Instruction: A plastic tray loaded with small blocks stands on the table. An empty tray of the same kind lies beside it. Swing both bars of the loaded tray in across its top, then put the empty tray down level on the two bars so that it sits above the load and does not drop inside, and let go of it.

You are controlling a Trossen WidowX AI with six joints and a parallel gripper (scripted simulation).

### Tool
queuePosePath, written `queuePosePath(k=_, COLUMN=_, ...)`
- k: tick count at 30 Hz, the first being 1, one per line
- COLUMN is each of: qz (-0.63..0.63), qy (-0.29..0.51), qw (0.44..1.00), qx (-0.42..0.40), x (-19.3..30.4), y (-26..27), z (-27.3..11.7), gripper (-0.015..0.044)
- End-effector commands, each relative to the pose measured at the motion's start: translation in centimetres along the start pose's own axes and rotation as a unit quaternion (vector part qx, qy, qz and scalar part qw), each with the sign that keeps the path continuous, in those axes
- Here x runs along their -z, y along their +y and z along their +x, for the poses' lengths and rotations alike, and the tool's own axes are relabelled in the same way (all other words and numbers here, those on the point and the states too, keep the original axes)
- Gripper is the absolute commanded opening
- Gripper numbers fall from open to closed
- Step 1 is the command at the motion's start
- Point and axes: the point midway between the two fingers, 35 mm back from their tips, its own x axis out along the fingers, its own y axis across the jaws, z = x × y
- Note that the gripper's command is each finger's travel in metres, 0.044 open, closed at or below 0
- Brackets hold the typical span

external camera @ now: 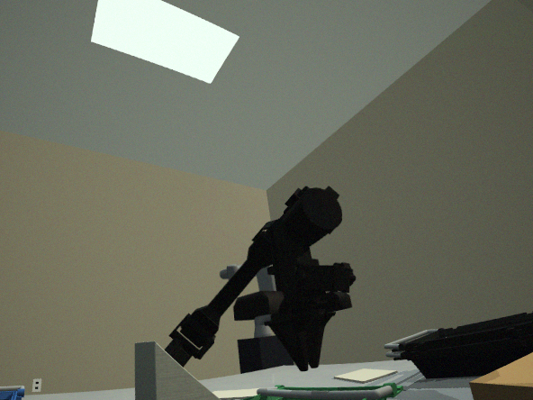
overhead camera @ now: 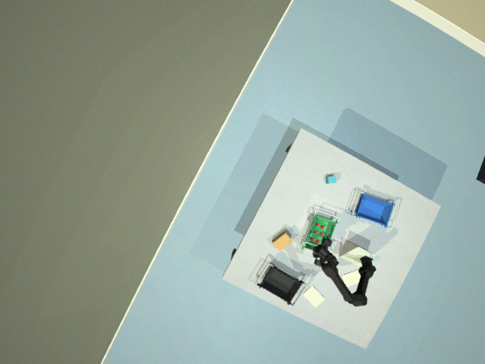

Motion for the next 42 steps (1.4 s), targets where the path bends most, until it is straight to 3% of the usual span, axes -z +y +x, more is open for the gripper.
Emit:
queuePosePath(k=1, qz=0.001, qy=-0.001, qw=1.000, qx=0.001, x=-0.1, y=0.0, z=-0.2, gripper=0.0089)
queuePosePath(k=10, qz=0.003, qy=0.001, qw=1.000, qx=-0.001, x=0.0, y=-0.1, z=-8.0, gripper=0.0089)
queuePosePath(k=11, qz=0.003, qy=0.004, qw=1.000, qx=-0.002, x=-0.3, y=-0.2, z=-5.2, gripper=0.0089)
queuePosePath(k=15, qz=0.009, qy=0.002, qw=1.000, qx=0.001, x=-1.1, y=-3.4, z=-5.0, gripper=0.0089)
queuePosePath(k=28, qz=-0.001, qy=0.000, qw=1.000, qx=0.007, x=-0.4, y=-24.2, z=-1.2, gripper=0.0089)
queuePosePath(k=42, qz=-0.004, qy=0.000, qw=1.000, qx=0.006, x=-0.1, y=-25.3, z=-0.2, gripper=0.0089)
